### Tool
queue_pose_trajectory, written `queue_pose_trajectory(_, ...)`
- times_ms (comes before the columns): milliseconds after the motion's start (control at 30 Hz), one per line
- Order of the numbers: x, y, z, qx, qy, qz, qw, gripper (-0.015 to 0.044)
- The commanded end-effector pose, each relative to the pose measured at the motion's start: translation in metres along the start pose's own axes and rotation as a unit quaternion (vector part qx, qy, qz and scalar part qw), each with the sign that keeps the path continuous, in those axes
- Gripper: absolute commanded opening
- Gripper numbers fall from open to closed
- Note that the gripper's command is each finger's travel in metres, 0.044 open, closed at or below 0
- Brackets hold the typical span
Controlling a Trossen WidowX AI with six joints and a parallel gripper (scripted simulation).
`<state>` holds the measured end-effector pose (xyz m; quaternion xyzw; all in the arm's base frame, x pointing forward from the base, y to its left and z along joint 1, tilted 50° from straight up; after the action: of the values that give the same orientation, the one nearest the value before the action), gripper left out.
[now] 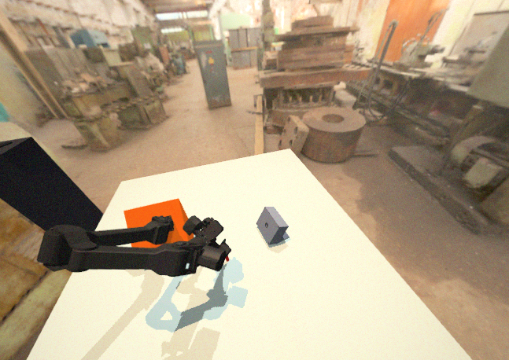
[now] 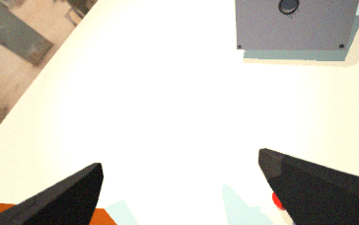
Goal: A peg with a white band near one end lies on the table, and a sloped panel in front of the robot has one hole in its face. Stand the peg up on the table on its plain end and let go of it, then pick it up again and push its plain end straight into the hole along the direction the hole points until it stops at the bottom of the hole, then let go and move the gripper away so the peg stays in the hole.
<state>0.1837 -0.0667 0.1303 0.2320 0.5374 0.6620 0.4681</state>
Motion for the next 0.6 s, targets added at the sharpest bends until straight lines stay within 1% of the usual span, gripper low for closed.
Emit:
queue_pose_trajectory(0,-0.002,-0.006,-0.003,0.066,-0.014,-0.010,0.998,0.0440)
queue_pose_trajectory(300,-0.006,-0.014,-0.002,0.178,-0.020,-0.059,0.982,0.0440)
queue_pose_trajectory(567,-0.012,-0.016,0.004,0.264,-0.007,-0.137,0.955,0.0440)
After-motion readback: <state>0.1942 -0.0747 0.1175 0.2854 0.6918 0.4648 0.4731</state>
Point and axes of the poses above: the point midway between the two fingers, 35 mm back from their tips, its own y axis back along the fingers, its own x axis across the jaws, z = x × y, the point moved 3 cm from there along y, back along the fingers, and after that the axes turned 9 degrees about -y, right-handed, at the moved point
